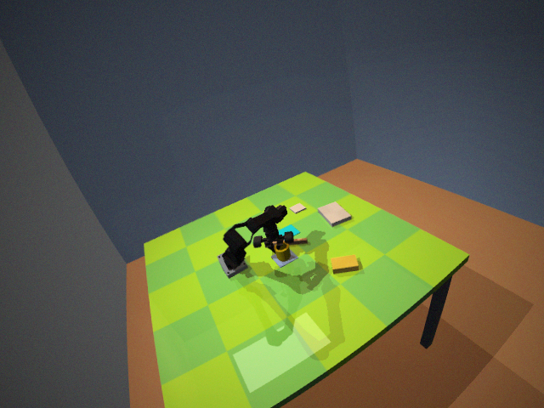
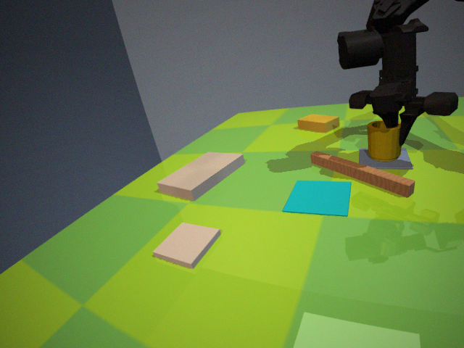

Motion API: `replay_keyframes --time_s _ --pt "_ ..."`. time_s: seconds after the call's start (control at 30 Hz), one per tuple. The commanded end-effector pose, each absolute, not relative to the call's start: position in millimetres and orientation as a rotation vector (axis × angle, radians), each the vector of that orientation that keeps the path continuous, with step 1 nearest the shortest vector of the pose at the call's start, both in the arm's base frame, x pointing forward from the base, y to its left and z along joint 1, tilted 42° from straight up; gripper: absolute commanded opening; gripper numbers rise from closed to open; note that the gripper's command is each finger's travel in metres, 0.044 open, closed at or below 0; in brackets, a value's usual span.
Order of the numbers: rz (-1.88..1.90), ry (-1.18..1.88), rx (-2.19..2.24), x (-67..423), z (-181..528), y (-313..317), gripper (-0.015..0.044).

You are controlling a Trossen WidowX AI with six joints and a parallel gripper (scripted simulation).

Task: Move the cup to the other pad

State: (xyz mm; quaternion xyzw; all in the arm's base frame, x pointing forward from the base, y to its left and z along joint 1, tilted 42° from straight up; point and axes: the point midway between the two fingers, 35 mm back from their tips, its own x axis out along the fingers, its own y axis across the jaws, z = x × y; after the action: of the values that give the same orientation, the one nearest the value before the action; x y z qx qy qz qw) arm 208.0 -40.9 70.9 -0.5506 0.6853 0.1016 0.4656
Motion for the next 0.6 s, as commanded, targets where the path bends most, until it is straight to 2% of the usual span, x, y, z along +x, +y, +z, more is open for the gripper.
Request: replay_keyframes --time_s 0.0,0.57 --pt "0.248 1.676 -1.35 210 75 -36 0.0" --pt "0.25 1.681 -1.357 202 107 -10 0.0"
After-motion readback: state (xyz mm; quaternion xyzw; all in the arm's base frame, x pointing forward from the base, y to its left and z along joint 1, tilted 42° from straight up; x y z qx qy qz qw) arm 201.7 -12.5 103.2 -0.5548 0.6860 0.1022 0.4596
